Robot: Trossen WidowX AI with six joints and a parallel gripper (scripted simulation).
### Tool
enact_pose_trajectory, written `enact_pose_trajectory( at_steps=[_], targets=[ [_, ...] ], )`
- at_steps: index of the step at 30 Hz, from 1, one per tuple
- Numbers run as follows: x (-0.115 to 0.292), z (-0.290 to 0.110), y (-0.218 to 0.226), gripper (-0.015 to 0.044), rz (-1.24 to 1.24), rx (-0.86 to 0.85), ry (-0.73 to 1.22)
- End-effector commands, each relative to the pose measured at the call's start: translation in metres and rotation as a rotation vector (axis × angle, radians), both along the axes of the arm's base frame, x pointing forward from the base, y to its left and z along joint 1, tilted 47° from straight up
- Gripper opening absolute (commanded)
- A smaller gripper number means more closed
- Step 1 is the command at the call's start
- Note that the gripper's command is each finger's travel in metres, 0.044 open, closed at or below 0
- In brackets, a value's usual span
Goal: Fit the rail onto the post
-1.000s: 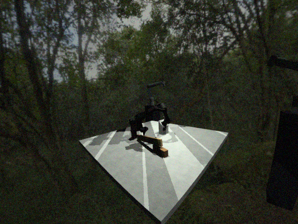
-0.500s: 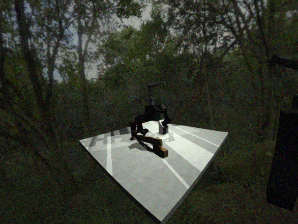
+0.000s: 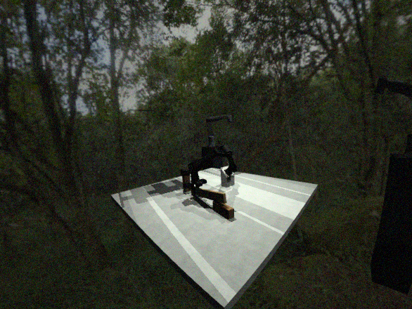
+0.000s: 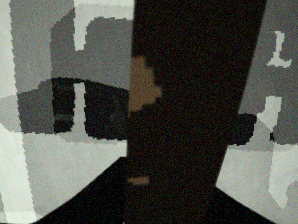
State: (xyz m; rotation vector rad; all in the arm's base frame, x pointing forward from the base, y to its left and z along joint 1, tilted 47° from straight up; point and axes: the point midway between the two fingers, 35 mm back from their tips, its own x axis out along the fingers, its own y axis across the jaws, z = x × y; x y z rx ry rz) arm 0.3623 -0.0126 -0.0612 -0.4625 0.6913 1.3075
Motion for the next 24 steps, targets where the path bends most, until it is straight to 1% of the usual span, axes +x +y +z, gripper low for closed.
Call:
enact_pose_trajectory(
  at_steps=[1,4,24],
  targets=[
    [0.0002,0.0001,0.0004,0.0020,-0.003,0.004,0.000],
    [0.0002,0.0001,0.0004,0.0000,-0.003,0.004,0.000],
    [-0.0003,0.0030,-0.0034,0.0000,-0.003,0.003,0.000]
  ],
)
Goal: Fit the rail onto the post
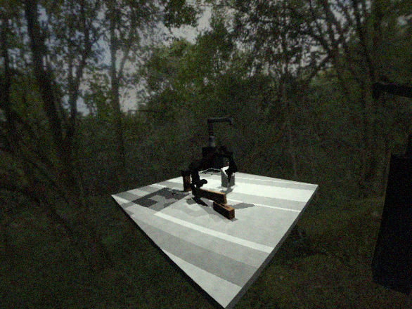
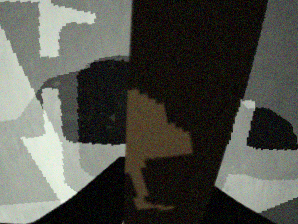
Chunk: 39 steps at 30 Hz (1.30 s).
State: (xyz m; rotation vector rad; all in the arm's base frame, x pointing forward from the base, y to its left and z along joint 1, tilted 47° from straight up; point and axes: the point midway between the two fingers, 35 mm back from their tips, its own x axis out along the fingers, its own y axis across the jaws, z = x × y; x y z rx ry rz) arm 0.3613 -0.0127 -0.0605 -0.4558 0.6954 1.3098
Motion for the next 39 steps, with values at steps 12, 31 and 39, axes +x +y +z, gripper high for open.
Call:
enact_pose_trajectory(
  at_steps=[12,31,39],
  targets=[
    [0.002,0.006,-0.008,0.0000,-0.002,0.001,-0.007],
    [0.003,0.013,-0.015,0.0000,-0.002,0.000,-0.007],
    [0.002,0.015,-0.018,0.0000,-0.002,0.000,-0.007]
  ],
)
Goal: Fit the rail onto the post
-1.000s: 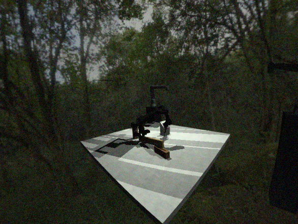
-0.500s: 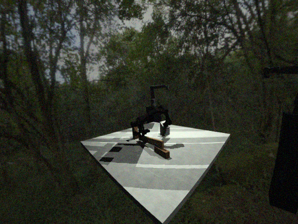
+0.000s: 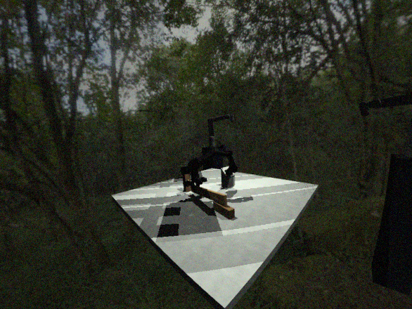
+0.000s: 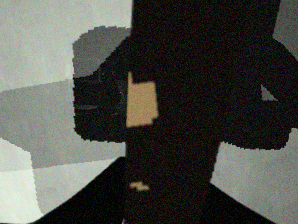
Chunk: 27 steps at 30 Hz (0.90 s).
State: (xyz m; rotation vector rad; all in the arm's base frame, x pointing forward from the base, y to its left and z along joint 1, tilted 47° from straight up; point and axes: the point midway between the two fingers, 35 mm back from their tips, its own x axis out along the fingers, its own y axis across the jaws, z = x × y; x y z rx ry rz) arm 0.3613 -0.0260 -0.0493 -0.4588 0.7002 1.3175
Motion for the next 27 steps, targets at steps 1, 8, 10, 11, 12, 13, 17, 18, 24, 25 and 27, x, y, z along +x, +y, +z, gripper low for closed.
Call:
enact_pose_trajectory(
  at_steps=[1,8,10,11,12,13,17,18,24,25,27],
  targets=[
    [0.0024,0.0045,-0.0055,0.0000,-0.010,0.003,-0.011],
    [0.0020,0.0069,-0.0080,0.0000,-0.010,0.003,-0.011],
    [0.0019,0.0076,-0.0087,0.0000,-0.010,0.003,-0.011],
    [0.0018,0.0080,-0.0091,0.0000,-0.010,0.003,-0.011],
    [0.0018,0.0083,-0.0095,0.0000,-0.010,0.003,-0.011],
    [0.0017,0.0087,-0.0098,0.0000,-0.010,0.003,-0.011],
    [0.0014,0.0100,-0.0113,0.0000,-0.010,0.003,-0.011],
    [0.0013,0.0104,-0.0116,0.0000,-0.010,0.003,-0.011],
    [0.0009,0.0125,-0.0138,0.0000,-0.010,0.002,-0.011],
    [0.0008,0.0128,-0.0141,0.0000,-0.010,0.002,-0.011],
    [0.0007,0.0135,-0.0148,0.0000,-0.010,0.002,-0.011]
  ],
)
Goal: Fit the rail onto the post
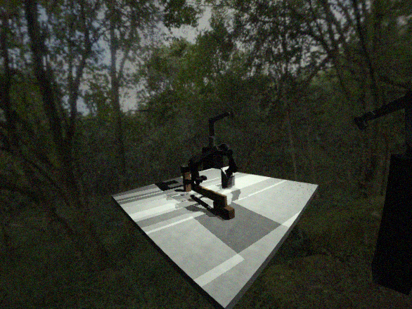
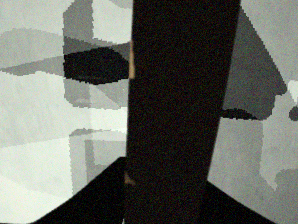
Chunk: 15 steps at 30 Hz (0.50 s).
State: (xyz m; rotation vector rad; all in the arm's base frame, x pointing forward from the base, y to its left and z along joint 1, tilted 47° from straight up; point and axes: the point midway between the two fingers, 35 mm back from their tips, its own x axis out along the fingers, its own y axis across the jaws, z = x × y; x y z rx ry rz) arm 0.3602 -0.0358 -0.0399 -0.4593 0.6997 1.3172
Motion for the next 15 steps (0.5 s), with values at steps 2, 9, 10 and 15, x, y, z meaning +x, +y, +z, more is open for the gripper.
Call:
enact_pose_trajectory(
  at_steps=[2,9,10,15],
  targets=[
    [0.0017,0.0048,-0.0058,0.0000,-0.010,0.002,-0.010],
    [0.0012,0.0072,-0.0083,0.0000,-0.010,0.002,-0.010],
    [0.0011,0.0075,-0.0087,0.0000,-0.010,0.002,-0.010],
    [0.0008,0.0093,-0.0105,0.0000,-0.010,0.002,-0.010]
  ],
)
